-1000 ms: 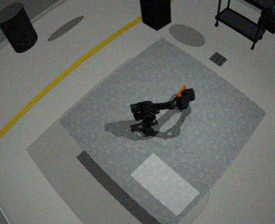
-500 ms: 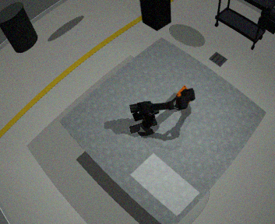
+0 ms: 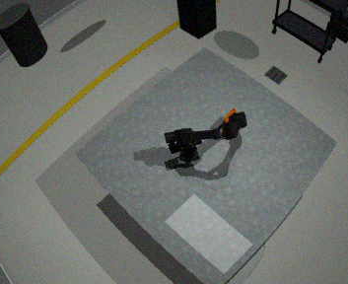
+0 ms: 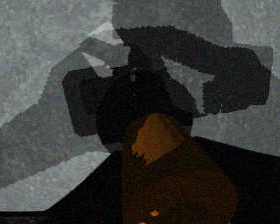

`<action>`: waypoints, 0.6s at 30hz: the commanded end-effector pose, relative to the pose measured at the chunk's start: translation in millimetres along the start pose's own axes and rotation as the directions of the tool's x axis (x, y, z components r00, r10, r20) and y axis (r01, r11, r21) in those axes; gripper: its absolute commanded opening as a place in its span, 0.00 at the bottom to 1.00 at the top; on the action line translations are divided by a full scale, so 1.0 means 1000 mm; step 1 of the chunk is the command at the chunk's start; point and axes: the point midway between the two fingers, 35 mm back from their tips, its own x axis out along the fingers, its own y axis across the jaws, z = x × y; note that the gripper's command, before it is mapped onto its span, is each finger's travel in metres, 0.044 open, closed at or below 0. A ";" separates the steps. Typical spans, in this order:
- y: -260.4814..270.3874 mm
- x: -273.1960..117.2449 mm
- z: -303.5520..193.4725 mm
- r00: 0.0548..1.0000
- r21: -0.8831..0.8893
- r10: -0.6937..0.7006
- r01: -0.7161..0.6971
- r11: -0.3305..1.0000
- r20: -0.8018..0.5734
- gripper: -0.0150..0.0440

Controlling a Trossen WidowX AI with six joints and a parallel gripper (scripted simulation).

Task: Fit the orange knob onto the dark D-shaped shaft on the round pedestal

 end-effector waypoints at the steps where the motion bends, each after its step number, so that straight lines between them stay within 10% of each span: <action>1: 0.002 0.000 -0.001 1.000 -0.002 -0.001 0.001 1.000 0.004 0.25; 18: -0.002 -0.001 0.000 1.000 -0.002 -0.001 0.001 1.000 0.004 0.25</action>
